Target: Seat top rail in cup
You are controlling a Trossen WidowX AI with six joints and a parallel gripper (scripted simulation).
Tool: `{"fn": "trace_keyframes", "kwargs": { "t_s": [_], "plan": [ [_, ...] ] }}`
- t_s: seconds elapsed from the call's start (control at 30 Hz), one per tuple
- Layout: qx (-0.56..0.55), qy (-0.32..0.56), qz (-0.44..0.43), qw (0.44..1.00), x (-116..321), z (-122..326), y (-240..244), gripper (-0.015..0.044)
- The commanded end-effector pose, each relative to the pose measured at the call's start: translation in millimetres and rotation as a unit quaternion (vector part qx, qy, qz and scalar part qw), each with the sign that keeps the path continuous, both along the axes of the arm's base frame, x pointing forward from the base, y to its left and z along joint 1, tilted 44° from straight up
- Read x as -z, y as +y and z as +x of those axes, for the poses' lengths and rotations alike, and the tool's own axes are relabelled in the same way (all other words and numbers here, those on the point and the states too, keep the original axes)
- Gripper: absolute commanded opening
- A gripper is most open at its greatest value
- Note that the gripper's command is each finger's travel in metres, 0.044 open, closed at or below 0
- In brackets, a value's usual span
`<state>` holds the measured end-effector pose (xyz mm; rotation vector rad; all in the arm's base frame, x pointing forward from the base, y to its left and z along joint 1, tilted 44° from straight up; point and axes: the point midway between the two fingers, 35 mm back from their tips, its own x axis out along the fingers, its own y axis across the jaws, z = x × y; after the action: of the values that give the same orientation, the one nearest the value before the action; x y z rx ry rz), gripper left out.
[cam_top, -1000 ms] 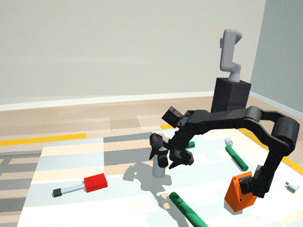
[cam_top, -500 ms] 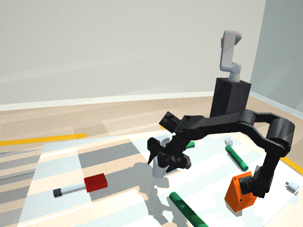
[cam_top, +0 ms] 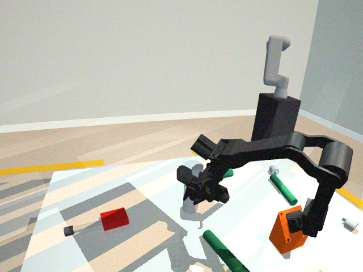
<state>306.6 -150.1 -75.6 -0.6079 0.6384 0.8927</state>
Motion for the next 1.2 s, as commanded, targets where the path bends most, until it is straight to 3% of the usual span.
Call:
{"fn": "trace_keyframes", "kwargs": {
  "t_s": [0.0,1.17],
  "plan": [
    [-0.008,-0.008,0.001,1.000,0,-2,0,0.0000],
    [-0.097,-0.091,0.002,0.991,-2,-25,2,0.0000]
  ]
}}
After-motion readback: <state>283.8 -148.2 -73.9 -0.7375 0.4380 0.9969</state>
